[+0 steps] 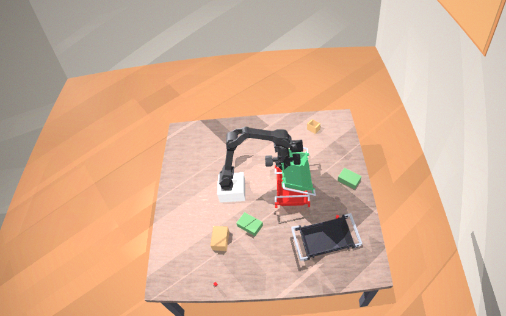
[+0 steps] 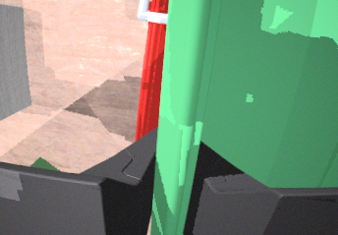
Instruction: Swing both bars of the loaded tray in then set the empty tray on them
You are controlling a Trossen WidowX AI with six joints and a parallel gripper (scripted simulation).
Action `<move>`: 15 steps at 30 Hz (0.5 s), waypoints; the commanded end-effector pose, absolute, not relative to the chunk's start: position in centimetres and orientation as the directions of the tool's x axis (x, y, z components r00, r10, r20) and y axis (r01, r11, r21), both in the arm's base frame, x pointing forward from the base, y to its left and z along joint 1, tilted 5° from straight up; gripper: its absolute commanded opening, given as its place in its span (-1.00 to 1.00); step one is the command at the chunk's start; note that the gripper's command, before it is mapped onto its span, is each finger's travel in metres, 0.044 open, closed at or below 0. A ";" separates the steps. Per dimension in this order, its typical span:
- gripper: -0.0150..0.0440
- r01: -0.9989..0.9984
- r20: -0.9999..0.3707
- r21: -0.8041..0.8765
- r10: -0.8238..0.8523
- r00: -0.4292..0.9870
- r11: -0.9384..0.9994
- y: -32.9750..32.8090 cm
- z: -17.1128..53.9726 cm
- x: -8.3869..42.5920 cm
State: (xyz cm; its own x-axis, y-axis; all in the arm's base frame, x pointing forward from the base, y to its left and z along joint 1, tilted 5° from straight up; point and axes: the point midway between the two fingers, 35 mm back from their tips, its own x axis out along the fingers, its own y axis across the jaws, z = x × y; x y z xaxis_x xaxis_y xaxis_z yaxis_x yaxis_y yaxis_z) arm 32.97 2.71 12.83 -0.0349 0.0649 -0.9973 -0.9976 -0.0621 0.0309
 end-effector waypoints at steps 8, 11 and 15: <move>-0.49 -1.000 -0.997 0.011 0.072 -0.010 0.007 0.9 13.3 33.5; -0.49 -1.000 -0.997 0.011 0.072 -0.010 0.007 0.9 13.3 33.5; -0.49 -1.000 -0.997 0.011 0.072 -0.010 0.007 0.9 13.3 33.5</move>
State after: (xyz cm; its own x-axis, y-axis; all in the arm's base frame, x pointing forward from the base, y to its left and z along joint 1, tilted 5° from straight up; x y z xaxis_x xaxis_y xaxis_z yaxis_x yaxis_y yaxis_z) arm 33.11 0.86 12.81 -0.0316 0.0677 -0.9972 -0.9995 0.0008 0.0317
